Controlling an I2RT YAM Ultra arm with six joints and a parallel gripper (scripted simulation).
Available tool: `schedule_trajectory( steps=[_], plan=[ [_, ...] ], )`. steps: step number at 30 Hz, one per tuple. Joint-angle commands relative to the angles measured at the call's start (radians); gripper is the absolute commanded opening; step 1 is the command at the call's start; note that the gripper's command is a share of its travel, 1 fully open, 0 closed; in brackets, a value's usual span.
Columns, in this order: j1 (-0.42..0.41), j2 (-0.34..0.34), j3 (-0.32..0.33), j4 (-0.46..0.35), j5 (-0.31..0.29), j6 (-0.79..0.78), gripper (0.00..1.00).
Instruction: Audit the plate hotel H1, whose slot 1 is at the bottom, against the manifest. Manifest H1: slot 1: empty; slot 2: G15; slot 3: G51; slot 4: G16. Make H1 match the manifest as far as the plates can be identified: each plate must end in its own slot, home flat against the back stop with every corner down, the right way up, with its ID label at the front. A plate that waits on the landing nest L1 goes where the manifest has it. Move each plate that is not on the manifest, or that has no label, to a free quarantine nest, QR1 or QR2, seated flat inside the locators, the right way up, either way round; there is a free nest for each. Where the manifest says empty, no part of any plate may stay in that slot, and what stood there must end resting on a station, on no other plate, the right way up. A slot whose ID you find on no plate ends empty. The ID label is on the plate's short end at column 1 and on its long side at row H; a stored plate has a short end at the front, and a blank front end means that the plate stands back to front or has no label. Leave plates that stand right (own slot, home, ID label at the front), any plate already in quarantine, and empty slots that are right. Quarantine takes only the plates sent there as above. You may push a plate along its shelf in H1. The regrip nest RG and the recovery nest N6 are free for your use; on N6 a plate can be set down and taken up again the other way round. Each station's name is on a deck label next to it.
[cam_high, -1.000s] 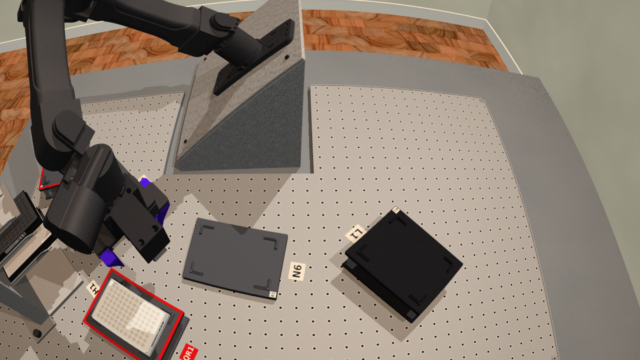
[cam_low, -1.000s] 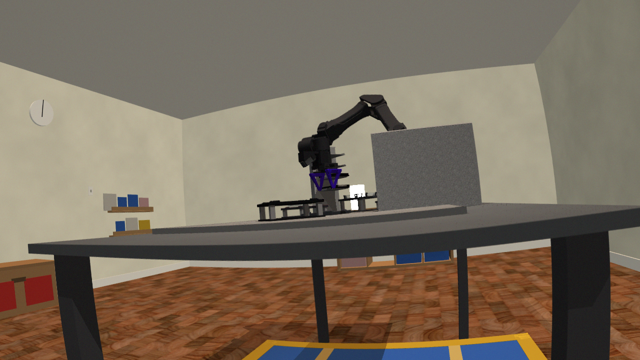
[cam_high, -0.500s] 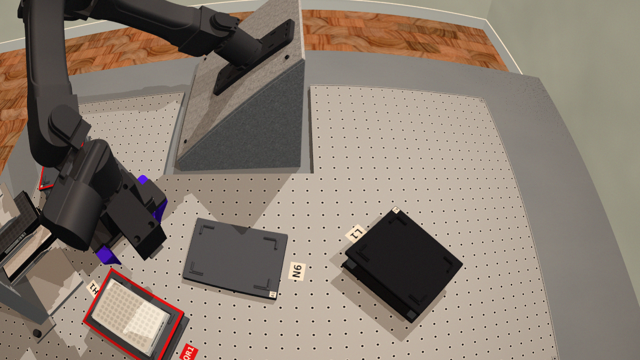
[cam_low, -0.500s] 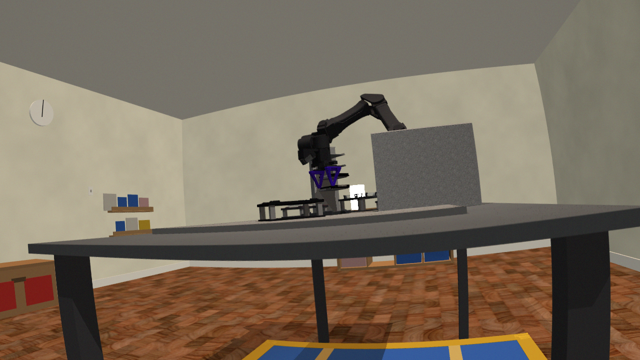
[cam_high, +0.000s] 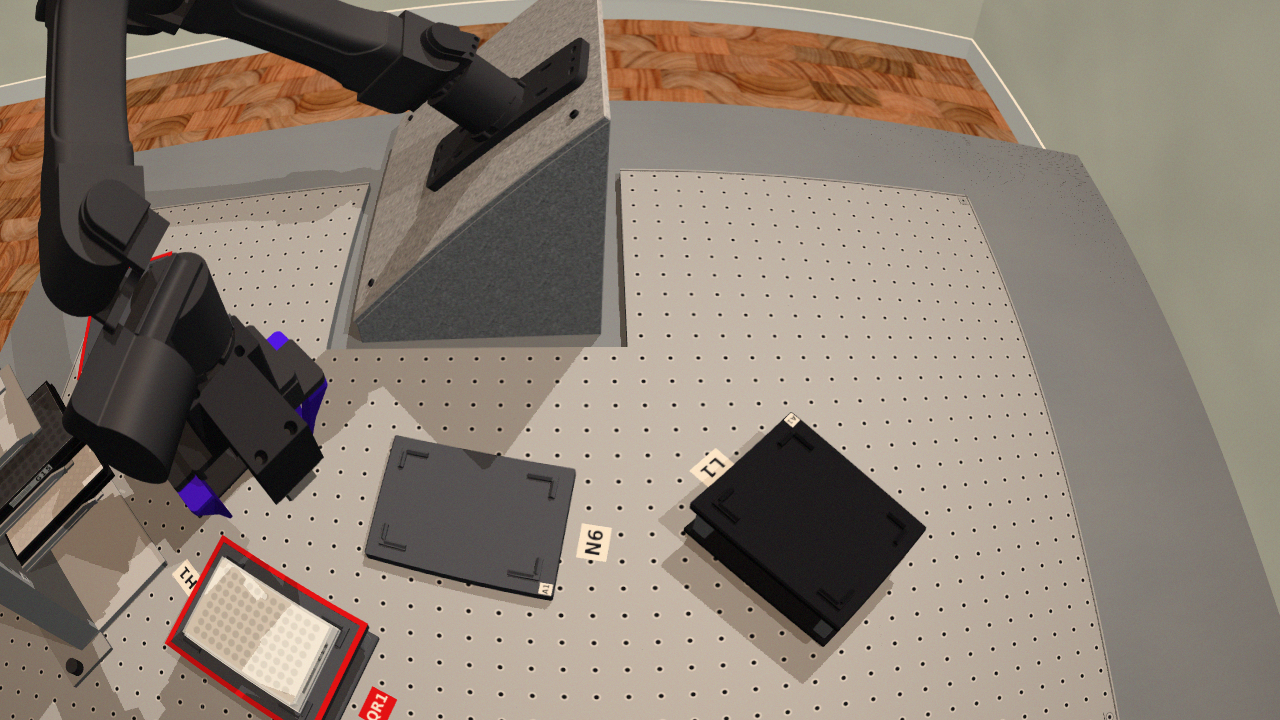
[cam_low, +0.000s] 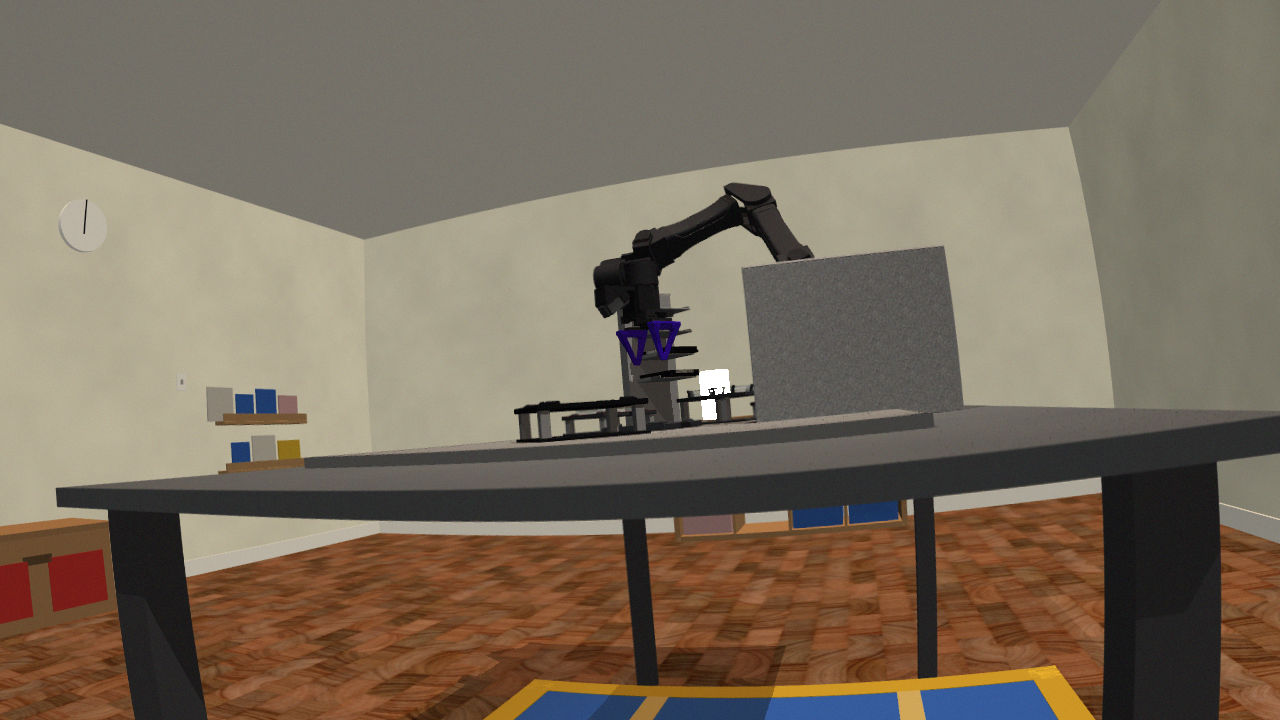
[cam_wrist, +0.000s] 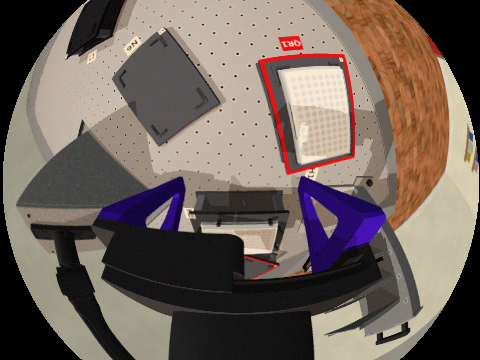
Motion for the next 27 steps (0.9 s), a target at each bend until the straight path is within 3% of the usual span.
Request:
schedule_trajectory(
  steps=[1,17,27],
  plan=[
    [0.015,-0.006,0.008,-0.029,0.0,0.017,1.0],
    [0.075,-0.013,0.086,-0.171,0.003,0.099,1.0],
    [0.129,-0.01,0.168,-0.302,0.002,0.174,1.0]
  ],
)
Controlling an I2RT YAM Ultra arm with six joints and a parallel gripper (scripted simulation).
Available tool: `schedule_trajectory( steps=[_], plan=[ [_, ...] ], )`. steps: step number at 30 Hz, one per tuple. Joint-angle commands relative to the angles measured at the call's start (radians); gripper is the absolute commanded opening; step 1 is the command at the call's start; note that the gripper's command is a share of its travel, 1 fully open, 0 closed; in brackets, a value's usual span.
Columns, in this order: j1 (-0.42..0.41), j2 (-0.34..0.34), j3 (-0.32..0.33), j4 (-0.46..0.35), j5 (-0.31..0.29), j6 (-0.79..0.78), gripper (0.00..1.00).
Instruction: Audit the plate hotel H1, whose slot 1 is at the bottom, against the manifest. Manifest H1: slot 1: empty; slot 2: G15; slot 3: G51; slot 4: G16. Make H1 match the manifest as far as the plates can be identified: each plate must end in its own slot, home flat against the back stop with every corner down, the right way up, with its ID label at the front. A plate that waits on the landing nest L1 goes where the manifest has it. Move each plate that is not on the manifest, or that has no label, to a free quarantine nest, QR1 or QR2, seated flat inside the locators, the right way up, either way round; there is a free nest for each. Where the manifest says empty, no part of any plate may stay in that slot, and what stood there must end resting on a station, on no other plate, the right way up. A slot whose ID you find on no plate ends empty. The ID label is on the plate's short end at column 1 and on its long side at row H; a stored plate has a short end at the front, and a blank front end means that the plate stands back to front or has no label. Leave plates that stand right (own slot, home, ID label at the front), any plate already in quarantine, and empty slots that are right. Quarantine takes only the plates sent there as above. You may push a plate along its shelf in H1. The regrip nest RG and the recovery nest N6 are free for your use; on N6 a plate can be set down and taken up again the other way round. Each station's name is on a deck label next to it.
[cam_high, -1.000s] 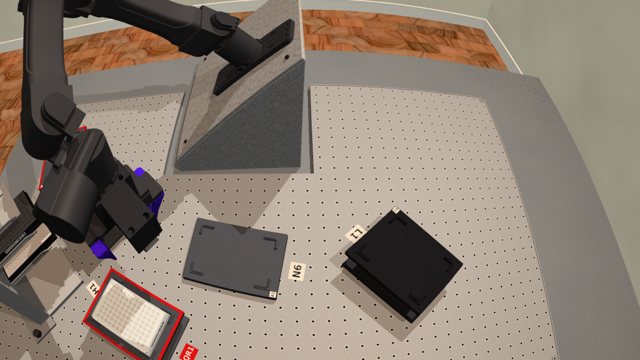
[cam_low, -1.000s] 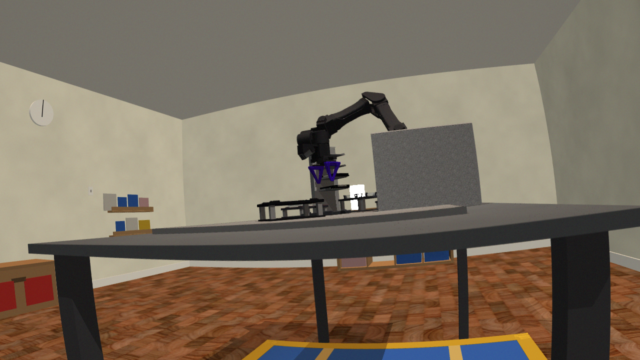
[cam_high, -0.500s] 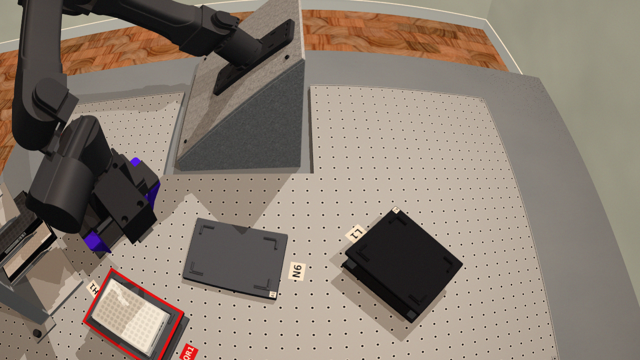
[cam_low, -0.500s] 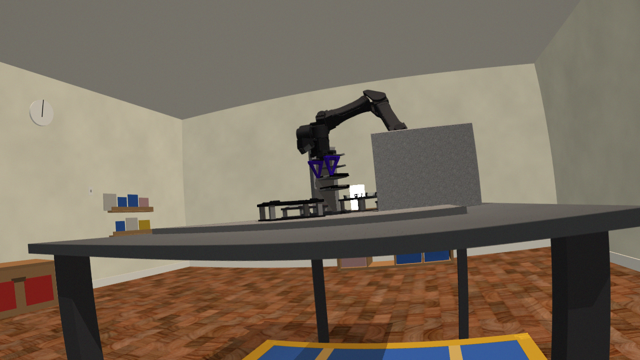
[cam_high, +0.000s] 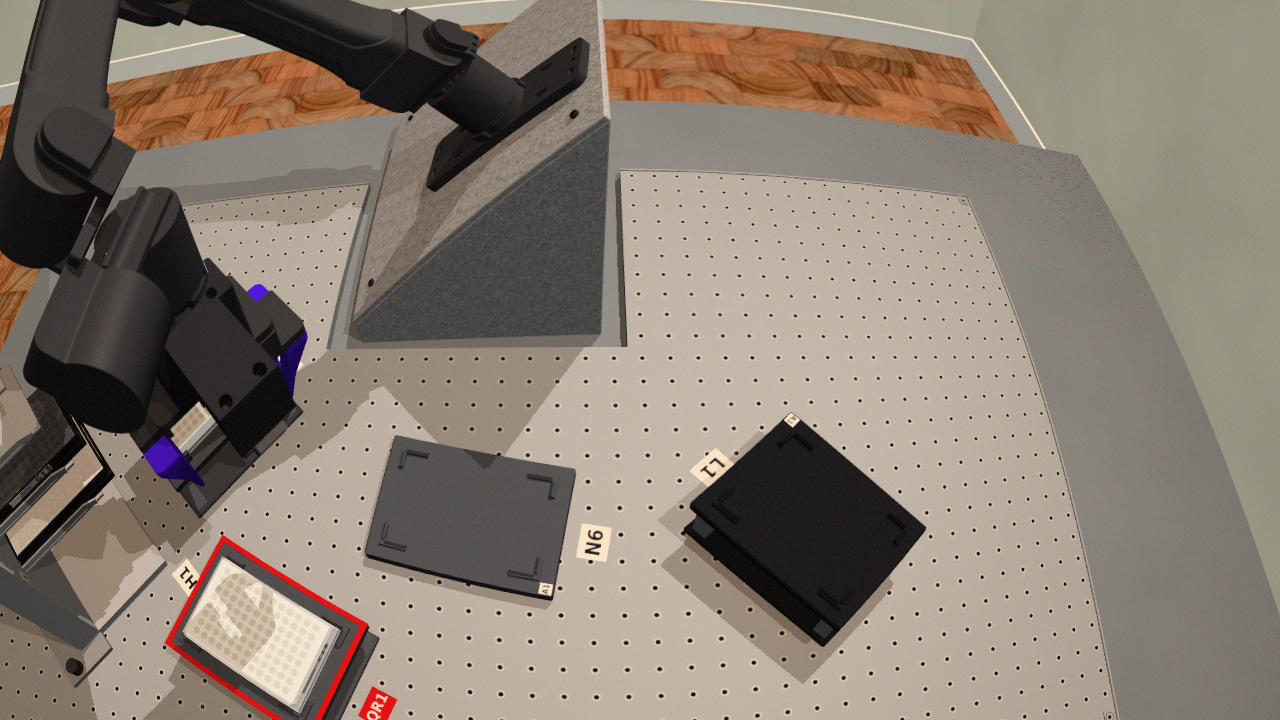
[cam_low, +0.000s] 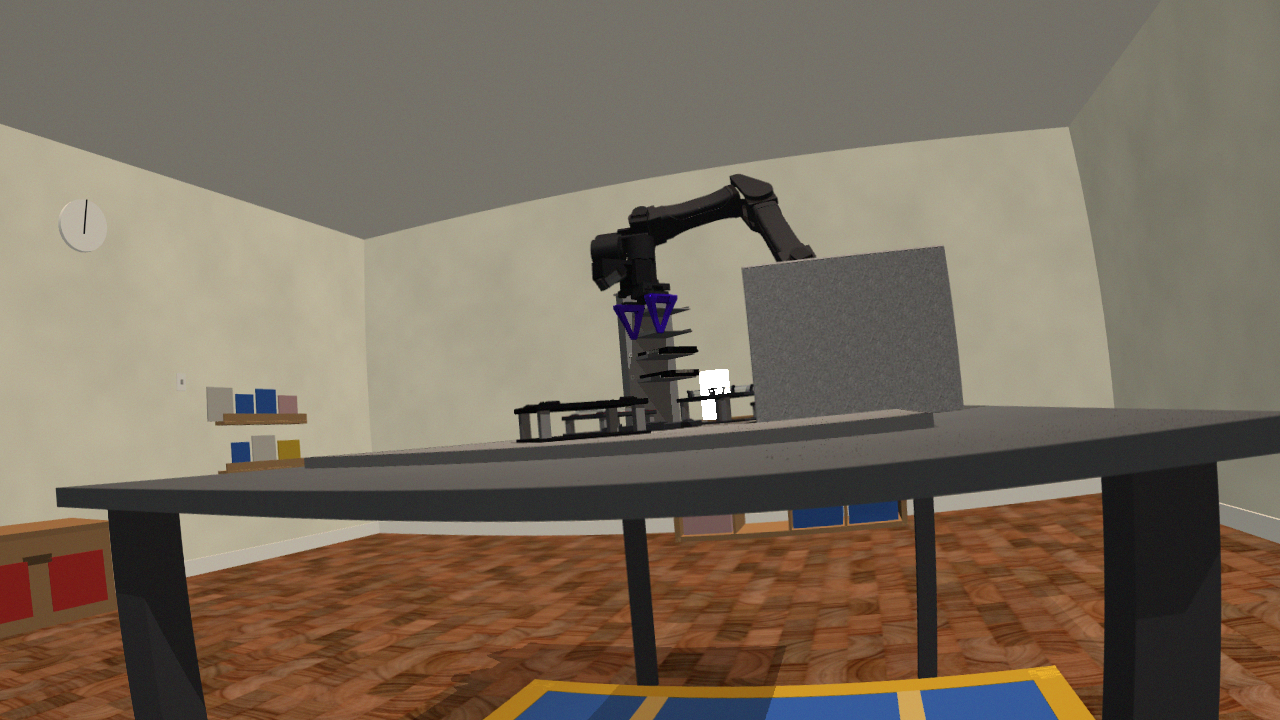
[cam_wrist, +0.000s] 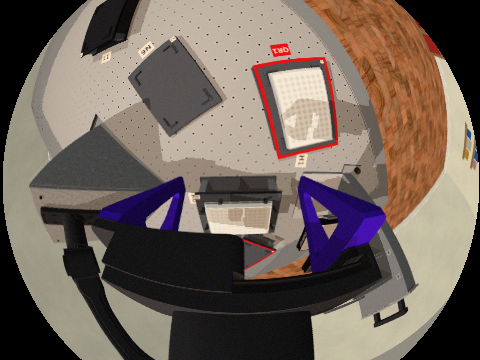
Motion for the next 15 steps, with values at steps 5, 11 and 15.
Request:
schedule_trajectory(
  steps=[5,11,15],
  plan=[
    [0.049,0.002,0.062,-0.116,-0.002,0.067,1.0],
    [0.07,0.008,0.1,-0.168,-0.004,0.097,1.0],
    [0.092,0.016,0.141,-0.221,-0.006,0.126,1.0]
  ],
)
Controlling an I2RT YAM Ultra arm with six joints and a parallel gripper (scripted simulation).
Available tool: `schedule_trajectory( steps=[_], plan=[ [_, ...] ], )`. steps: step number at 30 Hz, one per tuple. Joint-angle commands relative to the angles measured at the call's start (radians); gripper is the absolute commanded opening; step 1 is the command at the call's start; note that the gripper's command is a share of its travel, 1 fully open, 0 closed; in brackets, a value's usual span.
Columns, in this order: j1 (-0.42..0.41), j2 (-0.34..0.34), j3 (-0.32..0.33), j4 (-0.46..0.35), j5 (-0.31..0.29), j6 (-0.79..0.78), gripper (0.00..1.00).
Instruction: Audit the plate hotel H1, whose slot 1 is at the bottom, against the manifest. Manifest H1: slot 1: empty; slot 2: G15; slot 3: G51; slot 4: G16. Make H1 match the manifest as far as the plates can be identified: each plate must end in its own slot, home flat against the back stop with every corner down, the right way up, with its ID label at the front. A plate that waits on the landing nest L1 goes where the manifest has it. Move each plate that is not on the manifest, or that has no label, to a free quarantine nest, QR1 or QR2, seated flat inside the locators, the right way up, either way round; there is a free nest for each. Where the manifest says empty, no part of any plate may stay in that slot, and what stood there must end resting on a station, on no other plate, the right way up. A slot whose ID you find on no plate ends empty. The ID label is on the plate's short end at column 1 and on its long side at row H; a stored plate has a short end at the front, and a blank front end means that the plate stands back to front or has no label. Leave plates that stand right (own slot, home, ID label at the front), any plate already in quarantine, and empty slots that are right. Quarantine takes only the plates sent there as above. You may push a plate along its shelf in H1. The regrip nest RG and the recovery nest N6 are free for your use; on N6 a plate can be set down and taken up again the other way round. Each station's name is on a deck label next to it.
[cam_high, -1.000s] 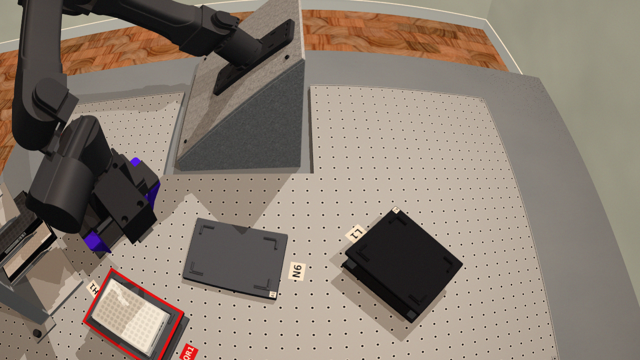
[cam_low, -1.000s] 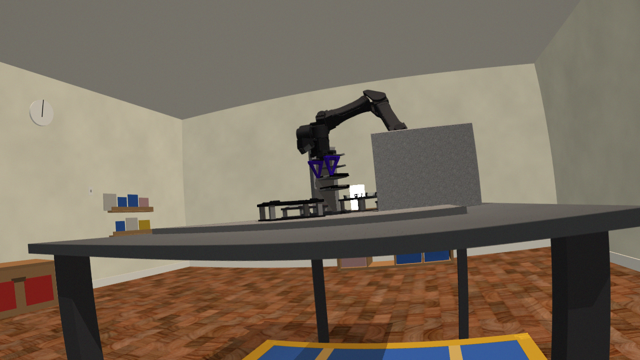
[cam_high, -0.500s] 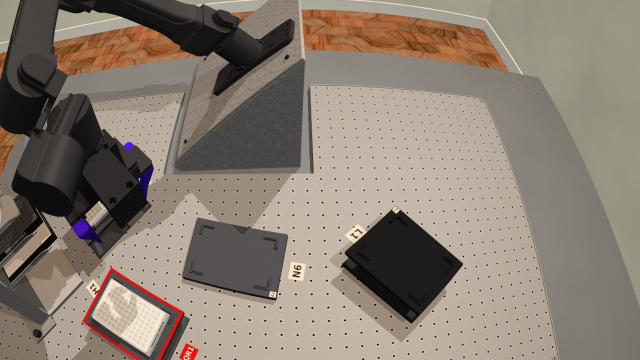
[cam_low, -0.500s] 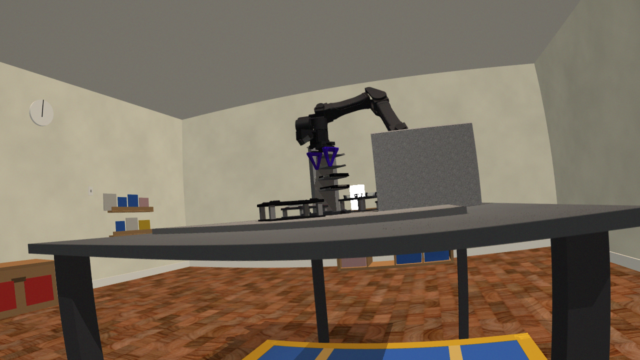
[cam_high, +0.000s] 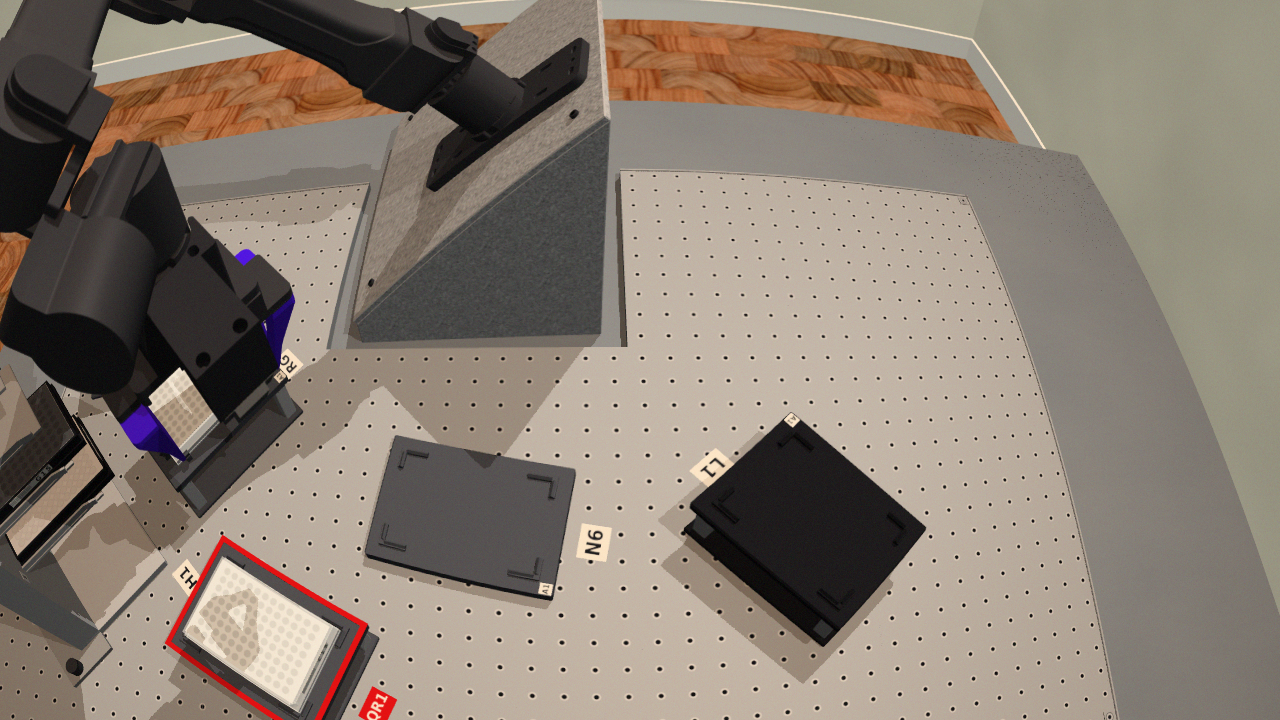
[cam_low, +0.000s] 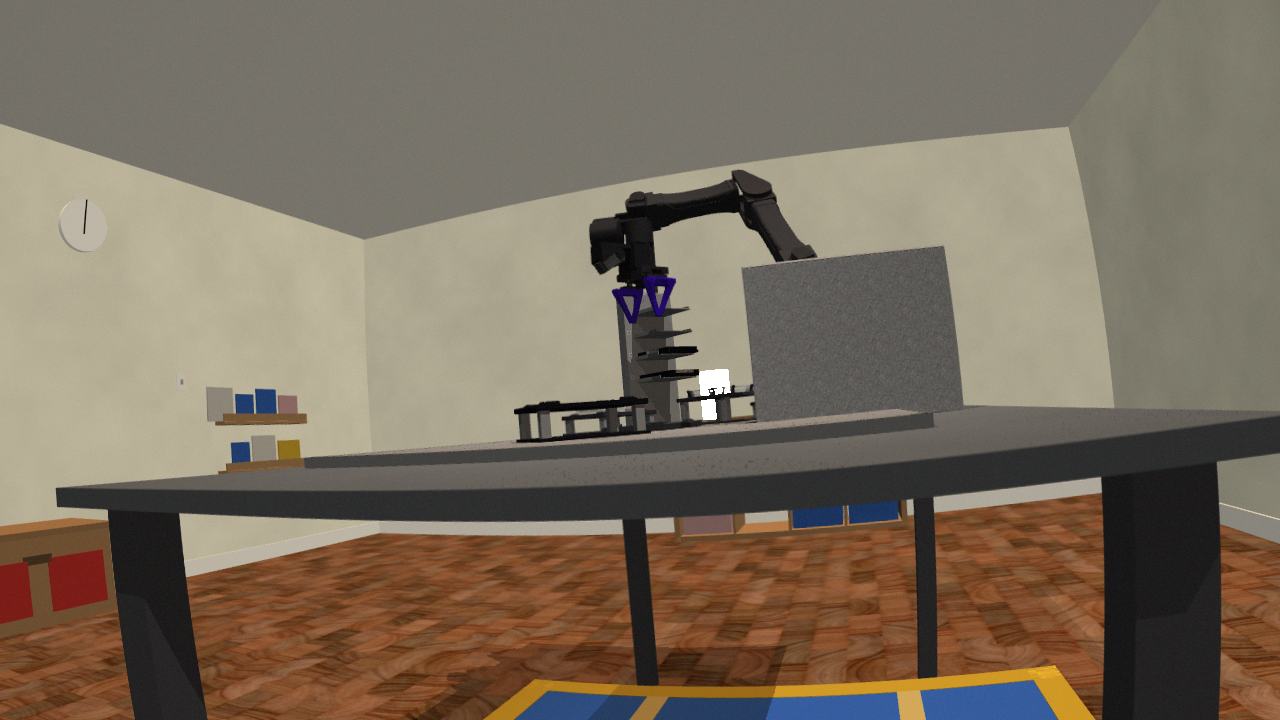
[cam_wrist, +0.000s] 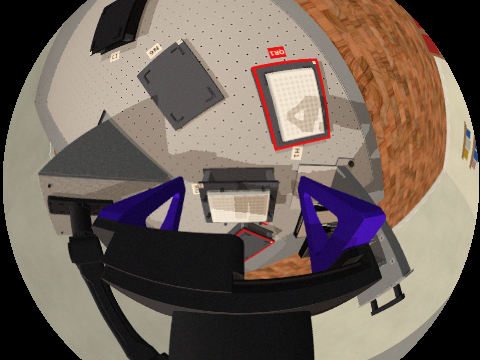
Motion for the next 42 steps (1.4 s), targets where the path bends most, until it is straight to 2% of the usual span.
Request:
schedule_trajectory(
  steps=[1,4,9,24,26,42],
  plan=[
    [0.029,-0.001,0.031,-0.063,-0.005,0.036,1.0],
    [0.045,0.007,0.063,-0.102,-0.007,0.058,1.0],
    [0.046,0.007,0.065,-0.105,-0.007,0.06,1.0],
    [-0.028,-0.147,-0.021,-0.104,-0.001,0.31,1.0],
    [-0.028,-0.147,-0.021,-0.104,-0.001,0.31,1.0],
    [-0.12,-0.287,-0.07,-0.109,0.001,0.533,1.0]
  ],
)
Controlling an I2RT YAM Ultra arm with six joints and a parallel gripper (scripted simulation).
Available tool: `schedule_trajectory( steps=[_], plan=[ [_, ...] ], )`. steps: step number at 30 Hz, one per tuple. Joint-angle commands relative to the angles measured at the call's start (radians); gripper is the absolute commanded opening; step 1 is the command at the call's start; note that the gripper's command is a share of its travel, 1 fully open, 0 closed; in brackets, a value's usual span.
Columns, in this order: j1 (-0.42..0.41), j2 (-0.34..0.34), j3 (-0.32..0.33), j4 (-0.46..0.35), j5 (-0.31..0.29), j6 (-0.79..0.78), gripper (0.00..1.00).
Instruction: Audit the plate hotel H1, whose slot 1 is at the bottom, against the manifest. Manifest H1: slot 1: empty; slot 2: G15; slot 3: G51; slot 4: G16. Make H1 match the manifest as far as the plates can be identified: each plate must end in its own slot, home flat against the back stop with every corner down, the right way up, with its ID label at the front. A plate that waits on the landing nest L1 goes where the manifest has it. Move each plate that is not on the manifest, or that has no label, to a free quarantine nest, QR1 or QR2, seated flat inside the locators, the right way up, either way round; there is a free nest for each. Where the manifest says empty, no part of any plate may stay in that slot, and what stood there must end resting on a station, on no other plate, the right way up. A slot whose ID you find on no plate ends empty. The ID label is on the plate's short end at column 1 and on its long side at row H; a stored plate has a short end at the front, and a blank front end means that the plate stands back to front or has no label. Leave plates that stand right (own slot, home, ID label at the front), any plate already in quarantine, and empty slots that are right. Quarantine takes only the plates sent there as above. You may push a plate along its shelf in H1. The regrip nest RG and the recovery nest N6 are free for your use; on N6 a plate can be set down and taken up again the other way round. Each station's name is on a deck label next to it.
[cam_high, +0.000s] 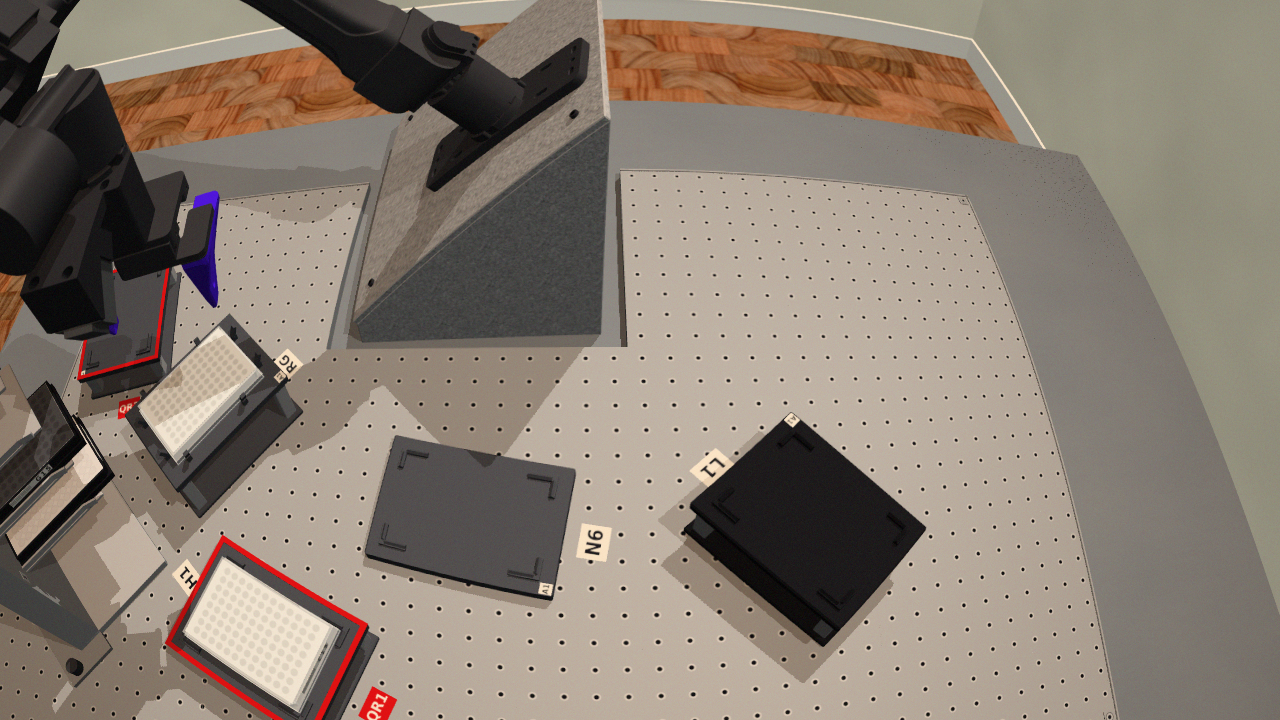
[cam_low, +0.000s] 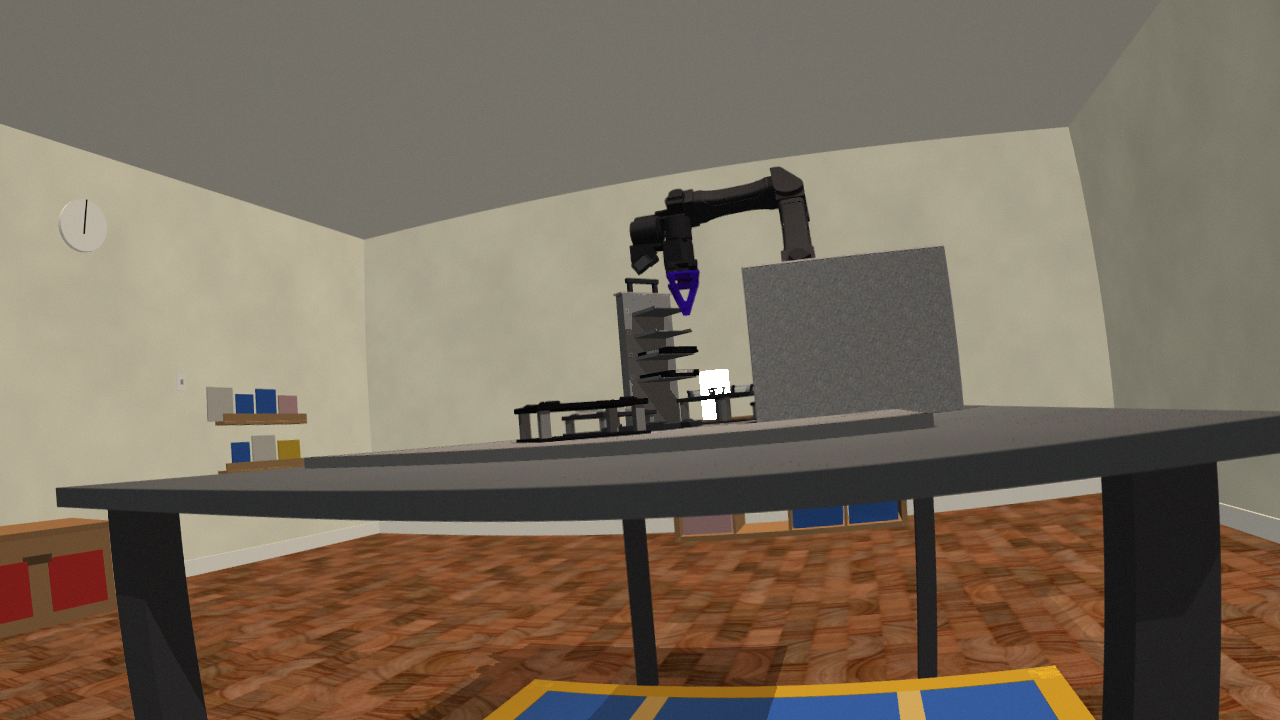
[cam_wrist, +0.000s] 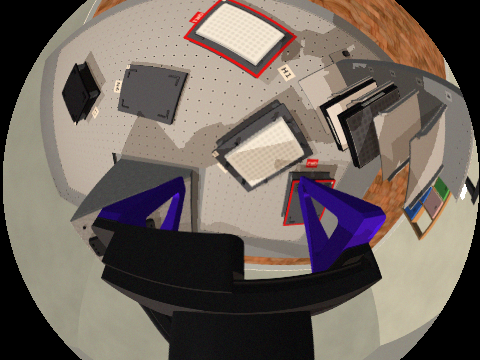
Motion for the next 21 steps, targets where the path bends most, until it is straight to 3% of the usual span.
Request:
schedule_trajectory(
  steps=[1,21],
  plan=[
    [0.006,-0.01,0.002,0.001,0.0,0.048,1.0],
    [-0.138,-0.155,-0.01,0.002,-0.014,0.272,1.0]
  ],
)
